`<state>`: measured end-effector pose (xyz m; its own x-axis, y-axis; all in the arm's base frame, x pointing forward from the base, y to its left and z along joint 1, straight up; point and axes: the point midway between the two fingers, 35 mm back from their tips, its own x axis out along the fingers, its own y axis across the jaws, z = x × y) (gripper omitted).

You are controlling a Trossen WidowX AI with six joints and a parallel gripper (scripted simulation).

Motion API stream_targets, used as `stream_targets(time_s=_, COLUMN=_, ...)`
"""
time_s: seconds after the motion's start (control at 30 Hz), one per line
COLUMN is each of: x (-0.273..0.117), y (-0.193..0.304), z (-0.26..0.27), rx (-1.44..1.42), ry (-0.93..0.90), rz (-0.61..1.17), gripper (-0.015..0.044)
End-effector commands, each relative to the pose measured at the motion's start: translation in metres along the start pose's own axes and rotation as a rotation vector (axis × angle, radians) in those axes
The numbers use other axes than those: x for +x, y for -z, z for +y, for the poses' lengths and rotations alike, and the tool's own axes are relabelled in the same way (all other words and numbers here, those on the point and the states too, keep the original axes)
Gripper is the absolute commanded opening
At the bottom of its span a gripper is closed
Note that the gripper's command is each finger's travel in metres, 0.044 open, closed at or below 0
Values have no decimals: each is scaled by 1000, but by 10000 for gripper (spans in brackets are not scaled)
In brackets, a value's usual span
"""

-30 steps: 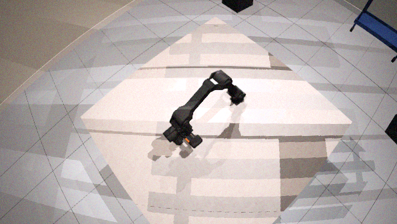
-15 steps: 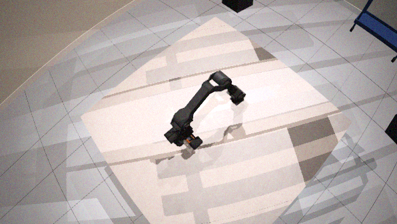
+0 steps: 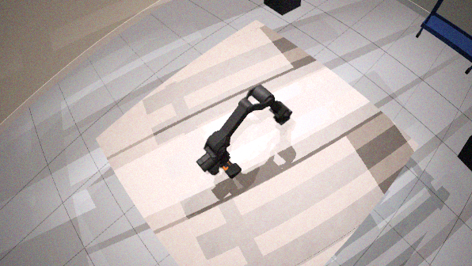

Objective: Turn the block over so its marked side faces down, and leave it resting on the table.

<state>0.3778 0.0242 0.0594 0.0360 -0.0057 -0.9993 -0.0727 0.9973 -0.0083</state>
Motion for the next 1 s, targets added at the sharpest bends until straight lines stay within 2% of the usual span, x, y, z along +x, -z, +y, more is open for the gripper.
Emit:
stream_targets(time_s=0.0, x=2, y=1, z=1, rx=2, ry=-5, rz=4, gripper=276)
stream_targets(time_s=0.67, x=2, y=1, z=1, rx=2, ry=-5, rz=4, gripper=142)
stream_targets(time_s=0.83, x=-19, y=0, z=1, rx=3, ry=-5, rz=3, gripper=11)
stream_targets(time_s=0.97, x=-28, y=0, z=1, rx=2, ry=-5, rz=3, gripper=0)
